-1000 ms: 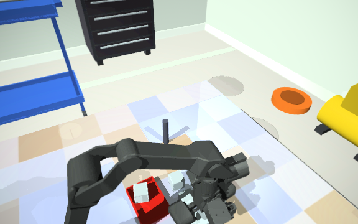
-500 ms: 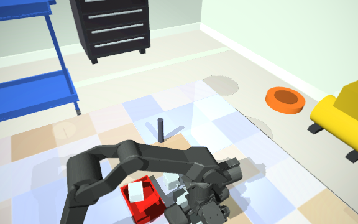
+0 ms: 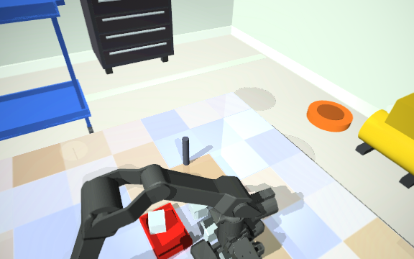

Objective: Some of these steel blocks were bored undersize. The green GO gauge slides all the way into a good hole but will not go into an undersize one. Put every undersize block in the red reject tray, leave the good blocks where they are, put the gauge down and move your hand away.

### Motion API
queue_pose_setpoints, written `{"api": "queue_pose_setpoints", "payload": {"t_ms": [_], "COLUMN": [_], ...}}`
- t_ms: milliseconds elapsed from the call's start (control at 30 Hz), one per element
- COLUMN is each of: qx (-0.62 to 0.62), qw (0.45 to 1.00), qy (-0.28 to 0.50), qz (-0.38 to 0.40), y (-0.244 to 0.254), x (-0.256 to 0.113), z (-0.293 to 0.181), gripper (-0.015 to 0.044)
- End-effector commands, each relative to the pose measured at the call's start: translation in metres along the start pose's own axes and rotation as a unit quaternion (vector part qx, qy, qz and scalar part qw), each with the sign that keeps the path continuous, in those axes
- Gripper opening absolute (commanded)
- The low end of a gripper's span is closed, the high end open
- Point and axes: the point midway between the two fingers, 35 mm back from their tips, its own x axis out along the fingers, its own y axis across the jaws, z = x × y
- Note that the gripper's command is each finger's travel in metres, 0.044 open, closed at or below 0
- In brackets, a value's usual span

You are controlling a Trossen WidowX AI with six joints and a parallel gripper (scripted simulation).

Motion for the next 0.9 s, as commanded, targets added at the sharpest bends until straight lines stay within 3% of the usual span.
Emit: {"api": "queue_pose_setpoints", "payload": {"t_ms": [0,867], "qx": [0.003,0.003], "qw": [1.000,1.000], "qy": [0.002,0.002], "qz": [-0.006,-0.006], "y": [-0.0034,-0.0043], "x": [0.0091,0.0163], "z": [-0.0008,-0.0009], "gripper": [0.0325,0.0325]}}
